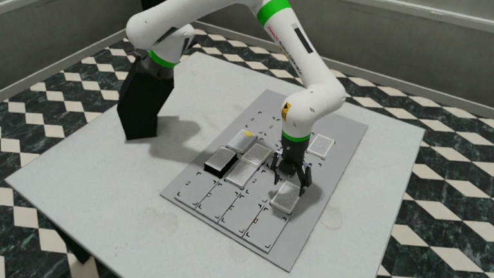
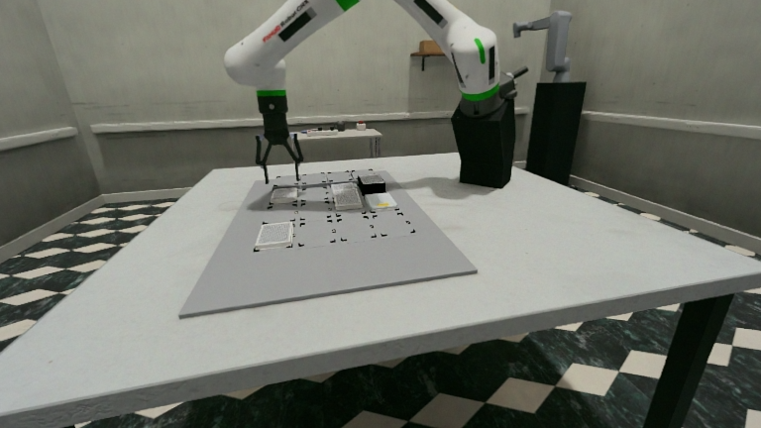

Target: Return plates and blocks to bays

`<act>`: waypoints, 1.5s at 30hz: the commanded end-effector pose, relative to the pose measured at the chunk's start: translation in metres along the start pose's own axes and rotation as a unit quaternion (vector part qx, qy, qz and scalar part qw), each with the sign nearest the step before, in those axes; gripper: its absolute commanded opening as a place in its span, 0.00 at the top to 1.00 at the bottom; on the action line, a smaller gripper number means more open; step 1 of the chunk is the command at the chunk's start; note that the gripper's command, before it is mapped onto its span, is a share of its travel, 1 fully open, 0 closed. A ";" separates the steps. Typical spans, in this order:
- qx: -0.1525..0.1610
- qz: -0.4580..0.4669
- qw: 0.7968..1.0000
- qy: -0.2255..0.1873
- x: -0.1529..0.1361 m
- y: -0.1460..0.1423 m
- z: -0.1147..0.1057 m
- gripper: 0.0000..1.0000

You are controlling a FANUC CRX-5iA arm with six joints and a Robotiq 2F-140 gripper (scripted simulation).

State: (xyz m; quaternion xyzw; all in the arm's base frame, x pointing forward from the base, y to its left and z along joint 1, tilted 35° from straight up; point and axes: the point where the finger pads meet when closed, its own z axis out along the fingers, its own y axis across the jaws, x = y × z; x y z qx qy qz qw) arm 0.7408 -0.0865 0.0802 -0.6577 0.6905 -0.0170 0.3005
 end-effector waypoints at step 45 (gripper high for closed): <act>0.001 0.004 1.000 0.000 -0.038 0.069 -0.017 0.30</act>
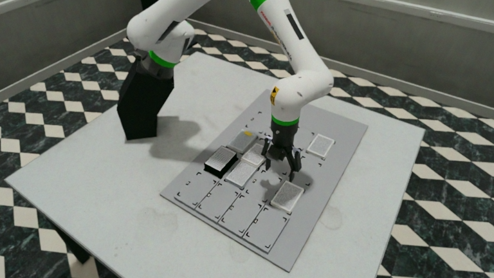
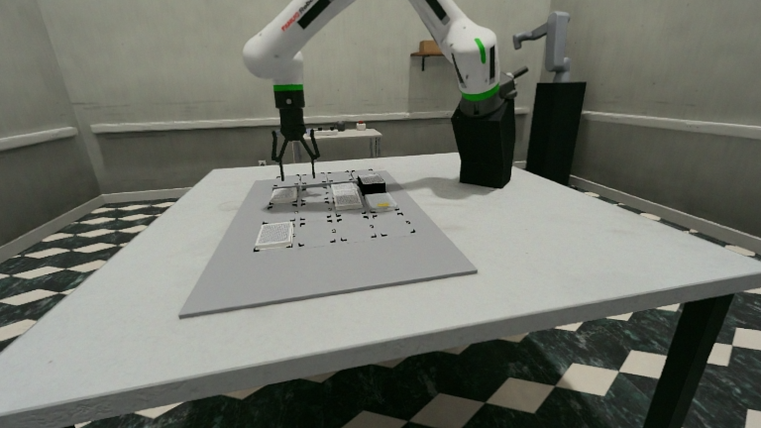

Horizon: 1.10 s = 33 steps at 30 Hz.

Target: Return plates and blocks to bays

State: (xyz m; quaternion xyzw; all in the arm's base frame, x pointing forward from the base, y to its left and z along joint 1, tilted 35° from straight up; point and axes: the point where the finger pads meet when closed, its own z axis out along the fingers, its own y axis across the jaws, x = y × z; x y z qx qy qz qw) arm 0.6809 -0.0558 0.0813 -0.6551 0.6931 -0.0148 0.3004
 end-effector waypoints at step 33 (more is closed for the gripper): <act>0.002 0.000 1.000 0.001 -0.062 0.114 -0.001 0.30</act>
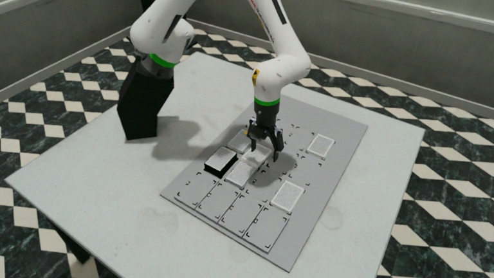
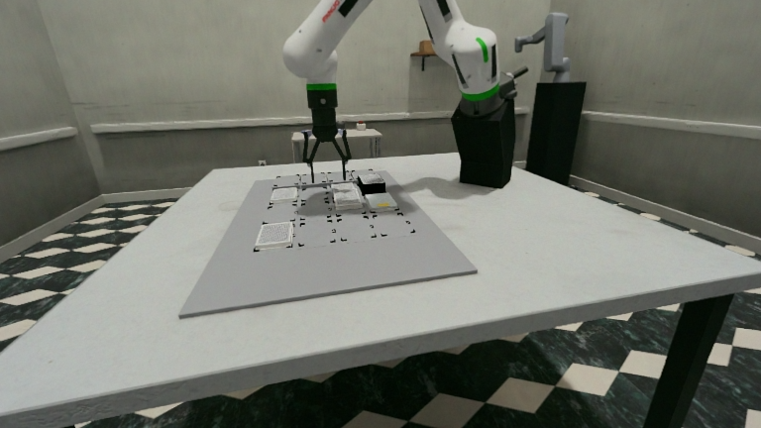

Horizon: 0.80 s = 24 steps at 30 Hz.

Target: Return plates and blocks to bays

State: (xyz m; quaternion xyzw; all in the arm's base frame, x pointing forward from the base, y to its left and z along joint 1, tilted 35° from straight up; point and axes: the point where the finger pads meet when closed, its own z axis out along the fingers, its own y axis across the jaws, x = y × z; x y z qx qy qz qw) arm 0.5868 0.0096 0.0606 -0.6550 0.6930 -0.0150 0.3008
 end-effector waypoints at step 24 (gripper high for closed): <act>0.001 0.000 1.000 0.001 -0.030 0.054 -0.001 0.30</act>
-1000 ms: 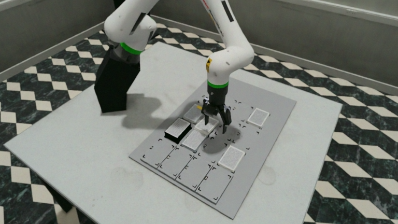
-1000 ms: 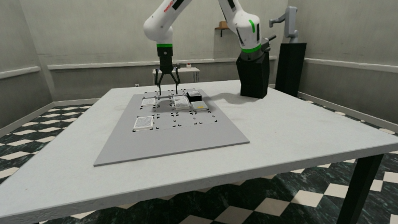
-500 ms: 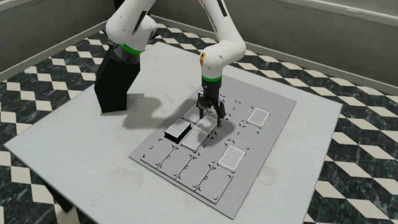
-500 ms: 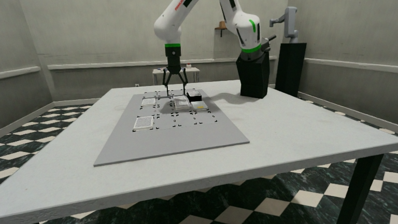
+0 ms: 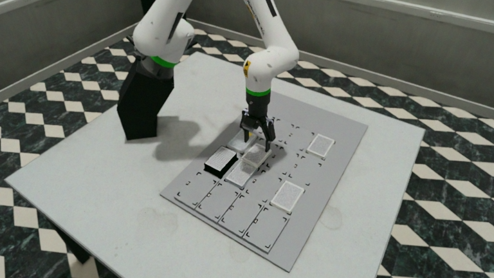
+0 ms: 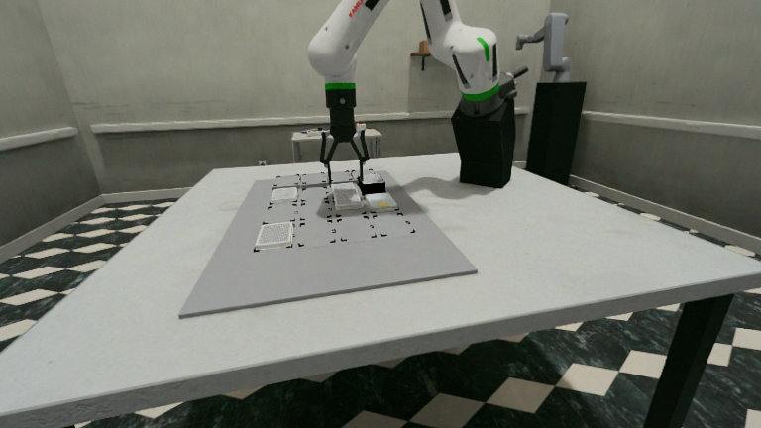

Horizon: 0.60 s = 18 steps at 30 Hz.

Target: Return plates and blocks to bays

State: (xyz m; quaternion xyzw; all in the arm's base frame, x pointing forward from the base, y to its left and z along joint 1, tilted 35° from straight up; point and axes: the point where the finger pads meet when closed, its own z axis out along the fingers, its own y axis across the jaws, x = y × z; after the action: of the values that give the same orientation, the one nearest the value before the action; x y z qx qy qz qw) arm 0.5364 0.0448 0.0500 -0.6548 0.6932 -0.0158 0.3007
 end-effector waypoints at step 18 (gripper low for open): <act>0.001 0.000 1.000 0.000 0.000 -0.001 0.019 0.30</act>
State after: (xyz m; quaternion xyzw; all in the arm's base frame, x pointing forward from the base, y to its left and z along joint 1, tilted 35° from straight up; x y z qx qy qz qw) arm 0.5434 0.0510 0.0366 -0.6548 0.6933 -0.0159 0.3006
